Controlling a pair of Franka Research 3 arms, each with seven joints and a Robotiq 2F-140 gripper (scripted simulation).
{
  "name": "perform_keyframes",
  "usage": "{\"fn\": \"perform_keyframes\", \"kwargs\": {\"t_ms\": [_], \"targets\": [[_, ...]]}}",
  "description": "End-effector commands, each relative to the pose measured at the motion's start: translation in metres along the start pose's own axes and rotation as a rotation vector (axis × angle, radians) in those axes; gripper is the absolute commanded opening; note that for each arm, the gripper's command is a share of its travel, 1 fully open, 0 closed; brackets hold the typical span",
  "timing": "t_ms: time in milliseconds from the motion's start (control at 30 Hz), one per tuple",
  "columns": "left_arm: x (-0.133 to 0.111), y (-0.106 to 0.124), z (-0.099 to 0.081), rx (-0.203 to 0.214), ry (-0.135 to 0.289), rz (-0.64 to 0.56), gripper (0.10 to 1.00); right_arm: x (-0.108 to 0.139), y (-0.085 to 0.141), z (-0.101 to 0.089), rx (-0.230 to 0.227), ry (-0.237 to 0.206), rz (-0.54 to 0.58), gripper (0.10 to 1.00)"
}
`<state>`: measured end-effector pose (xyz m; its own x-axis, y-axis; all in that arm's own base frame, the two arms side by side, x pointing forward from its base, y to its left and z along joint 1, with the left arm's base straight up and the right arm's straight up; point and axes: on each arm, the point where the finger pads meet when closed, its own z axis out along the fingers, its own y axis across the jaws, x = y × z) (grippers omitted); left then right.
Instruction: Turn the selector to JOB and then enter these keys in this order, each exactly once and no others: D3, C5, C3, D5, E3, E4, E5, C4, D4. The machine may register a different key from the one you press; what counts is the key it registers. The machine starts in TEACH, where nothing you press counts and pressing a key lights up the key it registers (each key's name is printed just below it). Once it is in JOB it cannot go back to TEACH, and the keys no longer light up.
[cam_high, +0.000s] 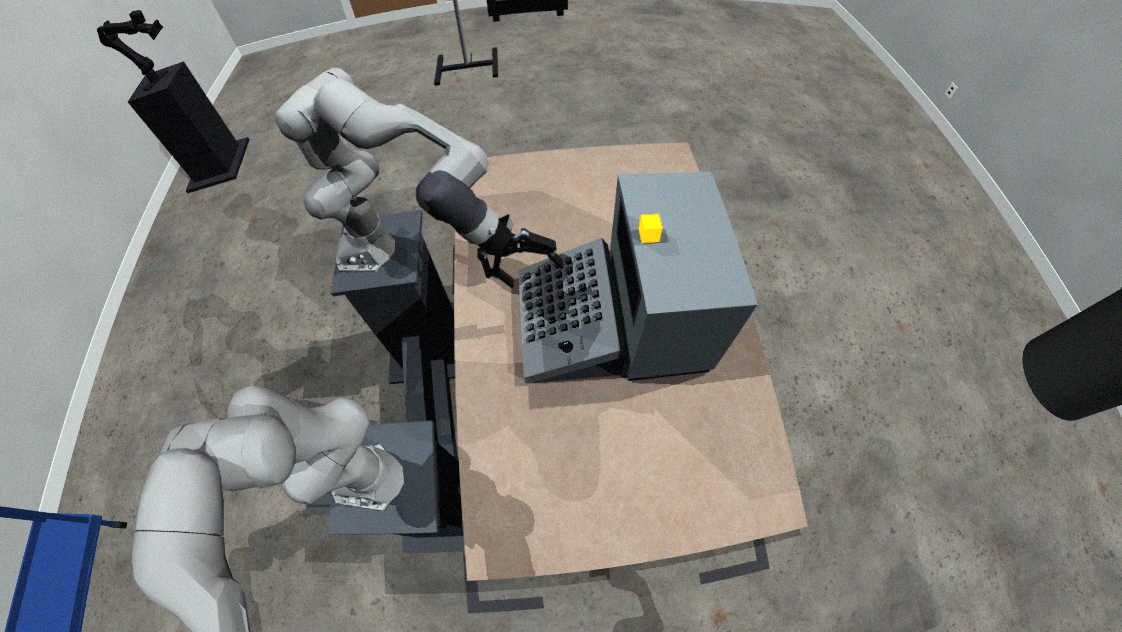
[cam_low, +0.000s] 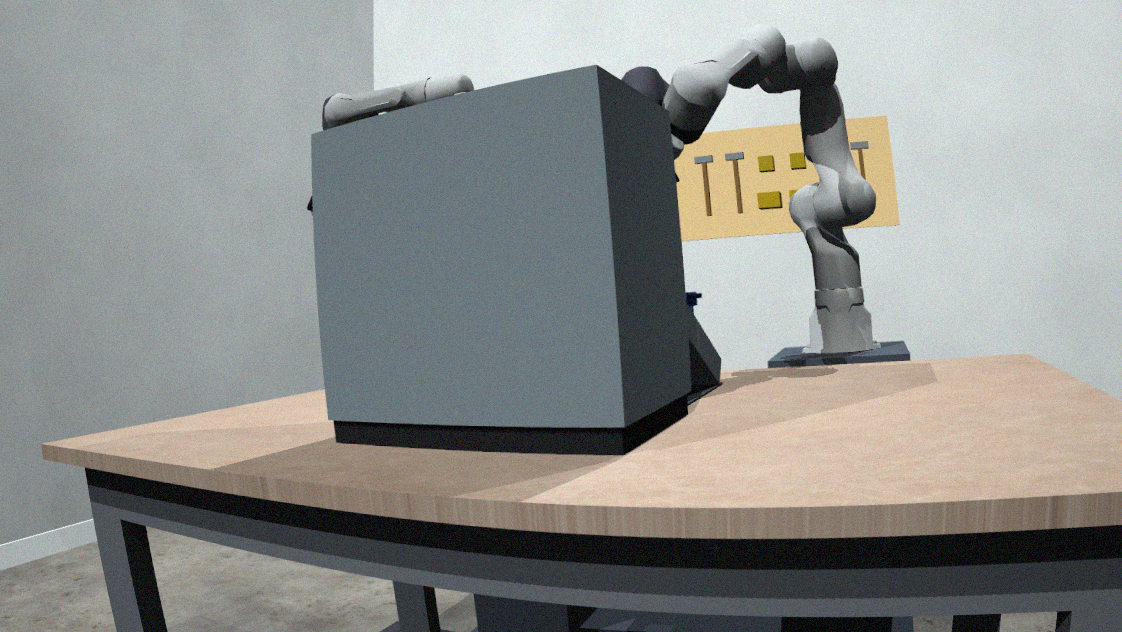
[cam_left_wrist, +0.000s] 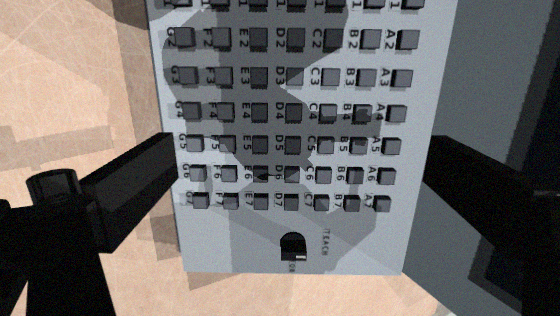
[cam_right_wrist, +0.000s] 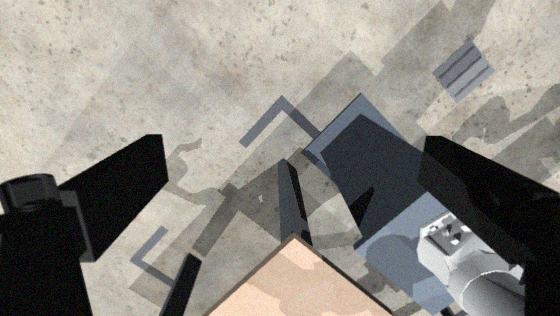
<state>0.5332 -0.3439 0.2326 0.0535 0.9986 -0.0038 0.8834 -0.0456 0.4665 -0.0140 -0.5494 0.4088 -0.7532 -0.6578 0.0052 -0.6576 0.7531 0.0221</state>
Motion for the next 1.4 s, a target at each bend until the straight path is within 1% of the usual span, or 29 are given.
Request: {"fn": "perform_keyframes", "kwargs": {"t_ms": [0,133,667,767,933,1033,1233,1300,1367], "targets": [[0.001,0.000,0.000,0.003,0.002,0.005,1.000,0.002,-0.003,-0.003,0.017,-0.005,-0.042,1.000],[0.001,0.000,0.000,0.003,0.002,0.005,1.000,0.005,-0.002,-0.004,0.022,-0.005,-0.038,1.000],[0.000,0.001,-0.001,0.000,0.000,0.003,1.000,0.005,-0.002,-0.004,0.022,-0.005,-0.038,1.000],[0.000,0.007,-0.013,0.000,0.000,0.003,1.000,0.005,-0.002,-0.004,0.022,-0.005,-0.038,1.000],[0.000,0.026,-0.049,0.000,0.000,0.003,1.000,0.005,-0.002,-0.004,0.022,-0.005,-0.038,1.000],[0.000,0.032,-0.060,0.000,0.000,0.003,1.000,0.005,-0.002,-0.004,0.022,-0.005,-0.038,1.000],[0.000,0.032,-0.060,0.000,0.000,0.003,1.000,0.005,-0.002,-0.004,0.022,-0.005,-0.038,1.000],[0.000,0.029,-0.054,0.000,0.000,0.003,1.000,0.005,-0.002,-0.004,0.022,-0.005,-0.038,1.000],[0.000,0.023,-0.042,0.001,0.000,0.003,1.000,0.005,-0.002,-0.004,0.022,-0.005,-0.038,1.000]]}}
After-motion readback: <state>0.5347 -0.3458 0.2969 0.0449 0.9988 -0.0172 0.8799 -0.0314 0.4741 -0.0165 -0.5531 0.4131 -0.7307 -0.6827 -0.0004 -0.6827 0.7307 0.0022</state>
